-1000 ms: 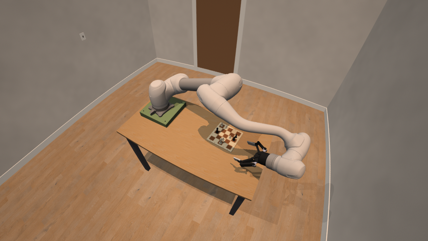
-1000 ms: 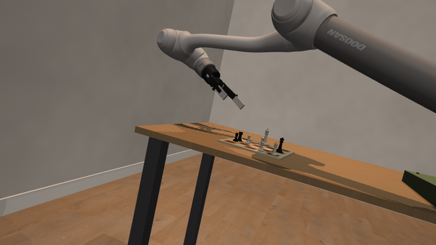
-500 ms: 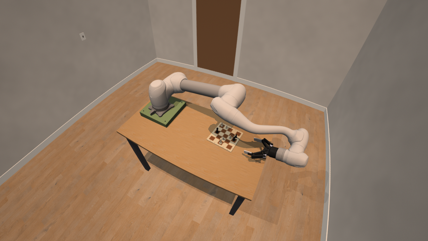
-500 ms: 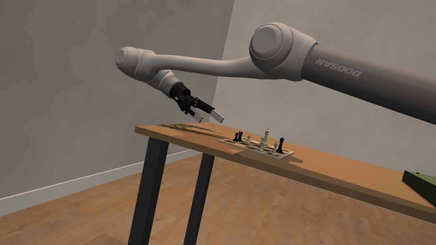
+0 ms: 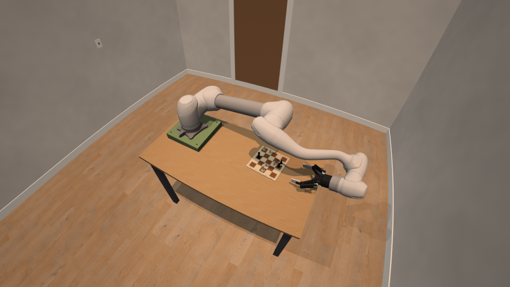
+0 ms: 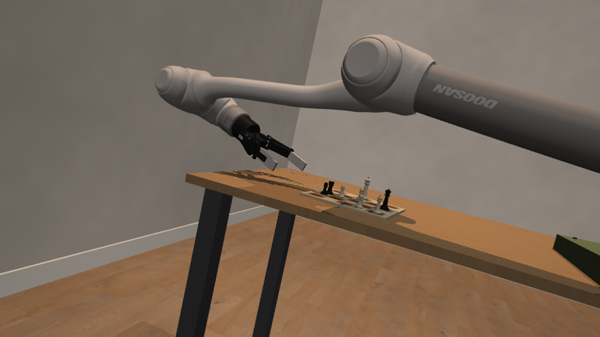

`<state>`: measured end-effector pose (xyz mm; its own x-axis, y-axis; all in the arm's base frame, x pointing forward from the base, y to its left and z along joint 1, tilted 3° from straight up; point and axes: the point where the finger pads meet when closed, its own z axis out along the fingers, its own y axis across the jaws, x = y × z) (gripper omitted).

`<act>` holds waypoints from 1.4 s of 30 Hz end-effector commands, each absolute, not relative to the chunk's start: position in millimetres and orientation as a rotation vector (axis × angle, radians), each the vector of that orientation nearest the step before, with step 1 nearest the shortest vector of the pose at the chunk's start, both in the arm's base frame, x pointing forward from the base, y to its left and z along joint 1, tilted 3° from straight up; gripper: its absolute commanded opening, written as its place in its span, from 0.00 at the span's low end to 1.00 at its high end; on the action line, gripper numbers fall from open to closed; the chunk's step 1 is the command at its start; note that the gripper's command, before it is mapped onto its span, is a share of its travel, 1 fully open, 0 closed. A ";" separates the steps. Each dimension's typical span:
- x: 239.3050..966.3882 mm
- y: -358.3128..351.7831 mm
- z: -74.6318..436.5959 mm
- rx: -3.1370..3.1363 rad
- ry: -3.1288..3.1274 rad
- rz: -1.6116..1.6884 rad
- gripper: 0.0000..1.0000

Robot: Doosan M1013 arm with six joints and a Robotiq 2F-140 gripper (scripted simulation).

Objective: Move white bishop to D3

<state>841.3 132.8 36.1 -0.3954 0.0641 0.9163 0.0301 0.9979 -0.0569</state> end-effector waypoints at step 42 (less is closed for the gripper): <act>840.9 133.6 57.8 -0.067 -1.978 0.036 1.00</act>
<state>841.0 133.3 50.5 -0.3952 0.0645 0.9163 0.0307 0.9979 -0.0570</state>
